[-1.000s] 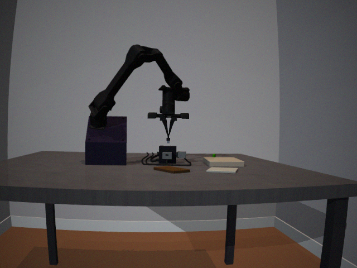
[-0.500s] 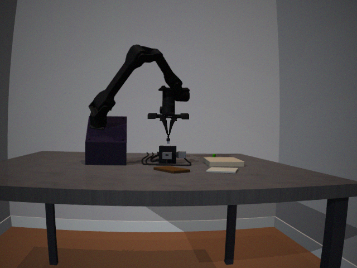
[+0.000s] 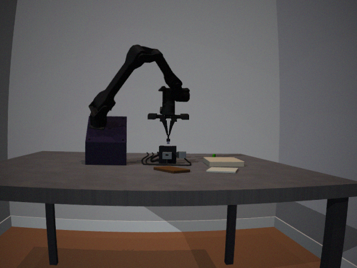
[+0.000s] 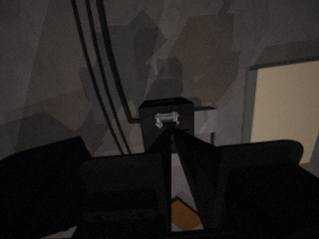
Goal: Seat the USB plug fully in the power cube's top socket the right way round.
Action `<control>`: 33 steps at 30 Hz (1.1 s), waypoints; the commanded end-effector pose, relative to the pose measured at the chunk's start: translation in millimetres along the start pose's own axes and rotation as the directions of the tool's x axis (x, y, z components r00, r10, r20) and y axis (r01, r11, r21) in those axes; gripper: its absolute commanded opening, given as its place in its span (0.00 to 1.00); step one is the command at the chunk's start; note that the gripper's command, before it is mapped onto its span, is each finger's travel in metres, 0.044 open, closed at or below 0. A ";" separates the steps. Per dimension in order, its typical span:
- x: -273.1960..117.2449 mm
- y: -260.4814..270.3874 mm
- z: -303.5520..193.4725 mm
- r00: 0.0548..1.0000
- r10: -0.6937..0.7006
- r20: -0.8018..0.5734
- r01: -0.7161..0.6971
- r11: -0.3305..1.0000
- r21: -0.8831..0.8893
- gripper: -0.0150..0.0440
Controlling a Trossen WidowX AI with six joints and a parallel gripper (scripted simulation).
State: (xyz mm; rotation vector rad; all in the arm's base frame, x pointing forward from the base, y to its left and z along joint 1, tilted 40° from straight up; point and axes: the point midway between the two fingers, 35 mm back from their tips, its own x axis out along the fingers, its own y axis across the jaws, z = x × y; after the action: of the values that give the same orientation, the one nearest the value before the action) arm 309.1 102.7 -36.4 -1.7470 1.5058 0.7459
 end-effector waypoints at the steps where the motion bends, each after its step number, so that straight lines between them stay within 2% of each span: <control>1: 0.9 0.5 0.4 1.000 0.002 0.005 -0.002 1.000 -0.003 0.25; 33: 4.8 0.5 0.5 1.000 0.002 0.008 -0.002 1.000 -0.001 0.25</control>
State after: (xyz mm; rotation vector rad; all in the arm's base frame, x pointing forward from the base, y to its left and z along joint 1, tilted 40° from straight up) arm 309.7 100.6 -39.6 -1.7403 1.5027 0.7470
